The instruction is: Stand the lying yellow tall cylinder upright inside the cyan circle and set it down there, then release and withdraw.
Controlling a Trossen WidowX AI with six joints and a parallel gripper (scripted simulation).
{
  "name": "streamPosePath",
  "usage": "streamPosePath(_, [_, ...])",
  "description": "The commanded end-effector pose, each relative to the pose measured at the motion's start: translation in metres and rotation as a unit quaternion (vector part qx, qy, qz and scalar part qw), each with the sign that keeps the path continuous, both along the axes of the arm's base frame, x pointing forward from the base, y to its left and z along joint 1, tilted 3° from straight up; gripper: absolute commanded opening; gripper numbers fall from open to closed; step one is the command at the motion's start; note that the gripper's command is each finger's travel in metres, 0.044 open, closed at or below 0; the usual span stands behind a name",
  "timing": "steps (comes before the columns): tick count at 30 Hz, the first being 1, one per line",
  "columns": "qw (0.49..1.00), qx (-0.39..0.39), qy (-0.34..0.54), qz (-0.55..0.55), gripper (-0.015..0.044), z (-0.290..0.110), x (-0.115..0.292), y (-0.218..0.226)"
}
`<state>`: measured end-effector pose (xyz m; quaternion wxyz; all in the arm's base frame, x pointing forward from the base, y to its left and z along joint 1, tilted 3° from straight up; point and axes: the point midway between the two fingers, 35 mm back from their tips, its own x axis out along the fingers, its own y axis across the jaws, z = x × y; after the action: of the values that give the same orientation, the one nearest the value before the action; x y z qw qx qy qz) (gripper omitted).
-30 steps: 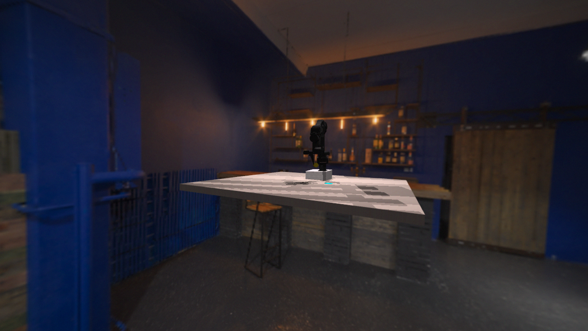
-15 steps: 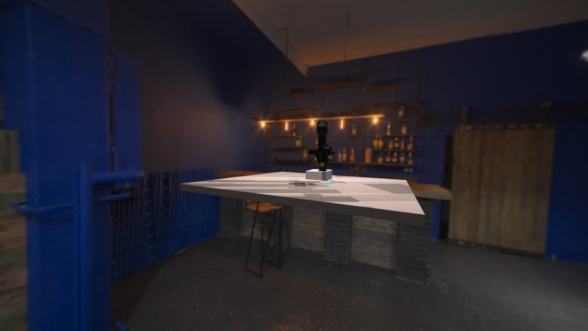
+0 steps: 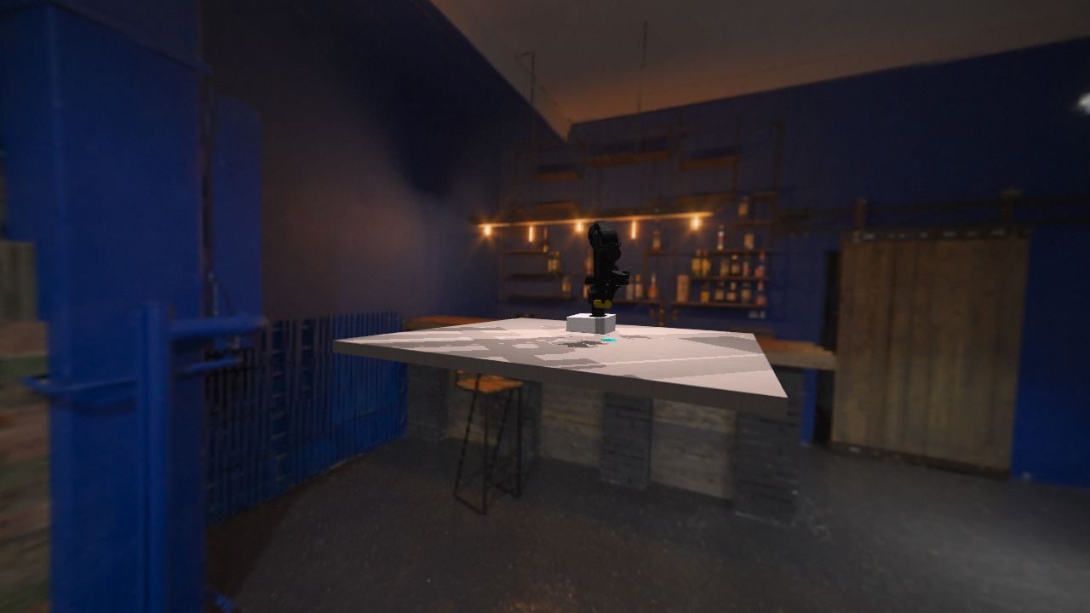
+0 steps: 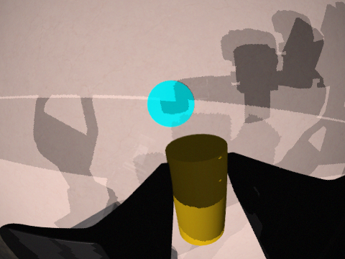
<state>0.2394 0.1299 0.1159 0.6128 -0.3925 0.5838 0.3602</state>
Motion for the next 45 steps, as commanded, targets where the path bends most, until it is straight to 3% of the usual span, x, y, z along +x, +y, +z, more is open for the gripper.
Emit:
streamPosePath(1, [0.999, -0.003, -0.003, 0.036, 0.0105, 0.003, -0.003, 0.009])
streamPosePath(45, [0.99, 0.136, -0.021, 0.005, 0.0105, -0.025, 0.014, 0.024])
